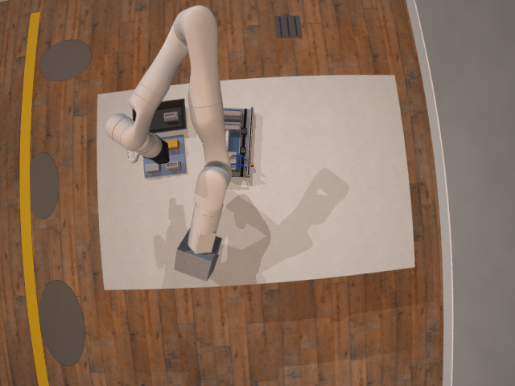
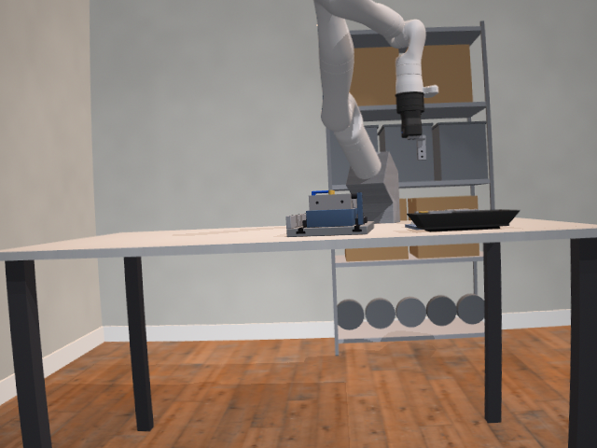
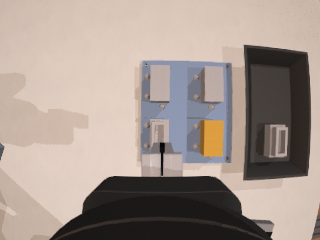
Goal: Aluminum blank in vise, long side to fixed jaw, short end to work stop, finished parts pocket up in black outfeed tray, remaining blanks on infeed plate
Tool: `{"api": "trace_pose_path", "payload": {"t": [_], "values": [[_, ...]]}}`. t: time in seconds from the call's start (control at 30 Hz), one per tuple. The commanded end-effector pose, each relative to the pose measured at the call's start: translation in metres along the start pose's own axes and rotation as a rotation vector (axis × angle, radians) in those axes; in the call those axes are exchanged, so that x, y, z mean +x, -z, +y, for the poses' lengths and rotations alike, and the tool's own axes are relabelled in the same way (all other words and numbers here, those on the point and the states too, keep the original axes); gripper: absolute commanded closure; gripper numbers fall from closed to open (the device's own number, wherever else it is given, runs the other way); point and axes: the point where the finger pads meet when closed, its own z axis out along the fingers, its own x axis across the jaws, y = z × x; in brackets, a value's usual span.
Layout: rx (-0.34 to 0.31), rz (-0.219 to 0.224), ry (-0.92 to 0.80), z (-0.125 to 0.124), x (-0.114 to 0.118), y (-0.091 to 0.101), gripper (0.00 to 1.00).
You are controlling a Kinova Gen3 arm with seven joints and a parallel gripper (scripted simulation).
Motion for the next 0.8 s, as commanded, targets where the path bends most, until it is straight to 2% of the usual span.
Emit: {"api": "trace_pose_path", "payload": {"t": [0.0, 0.63, 0.67, 0.77], "values": [[0.003, 0.001, 0.000, -0.0010, -0.0018, 0.0005, 1.00], [0.005, 0.001, -0.016, -0.0016, -0.0040, 0.0005, 1.00], [0.005, 0.001, -0.016, -0.0016, -0.0040, 0.0005, 0.00], [0.005, 0.001, -0.016, -0.0016, -0.0040, 0.0005, 0.00]]}}
